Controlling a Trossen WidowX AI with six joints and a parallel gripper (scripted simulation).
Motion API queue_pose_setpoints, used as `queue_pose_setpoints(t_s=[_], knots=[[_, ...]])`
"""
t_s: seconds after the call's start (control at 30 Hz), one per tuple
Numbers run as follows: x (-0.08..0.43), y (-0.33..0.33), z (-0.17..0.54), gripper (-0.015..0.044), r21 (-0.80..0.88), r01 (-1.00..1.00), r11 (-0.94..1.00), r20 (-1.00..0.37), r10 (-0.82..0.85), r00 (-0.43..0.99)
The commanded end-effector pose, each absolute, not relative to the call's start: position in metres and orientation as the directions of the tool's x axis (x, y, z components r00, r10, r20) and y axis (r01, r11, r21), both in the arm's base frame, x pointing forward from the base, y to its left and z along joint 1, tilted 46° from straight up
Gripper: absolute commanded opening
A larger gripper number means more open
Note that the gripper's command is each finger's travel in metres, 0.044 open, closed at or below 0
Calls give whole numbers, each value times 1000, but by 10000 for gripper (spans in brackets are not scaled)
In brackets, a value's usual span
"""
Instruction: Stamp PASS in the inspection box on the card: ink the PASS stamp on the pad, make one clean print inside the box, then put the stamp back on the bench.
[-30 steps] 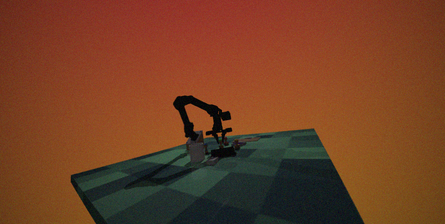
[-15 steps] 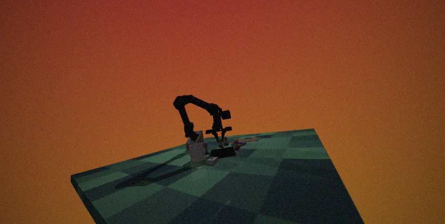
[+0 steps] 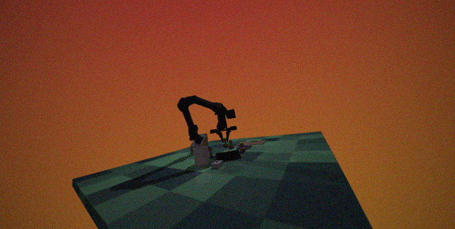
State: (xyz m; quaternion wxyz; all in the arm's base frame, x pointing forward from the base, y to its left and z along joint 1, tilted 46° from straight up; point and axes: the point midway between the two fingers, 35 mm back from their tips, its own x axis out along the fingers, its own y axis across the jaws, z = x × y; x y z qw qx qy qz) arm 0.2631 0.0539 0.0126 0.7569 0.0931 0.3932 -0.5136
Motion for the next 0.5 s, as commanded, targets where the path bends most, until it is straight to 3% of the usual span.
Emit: queue_pose_setpoints(t_s=[0.0,0.47], knots=[[263,60,18,0,-249,853,458,-698,-696,169],[259,76,35,0,-250,854,457,-697,-697,169]])
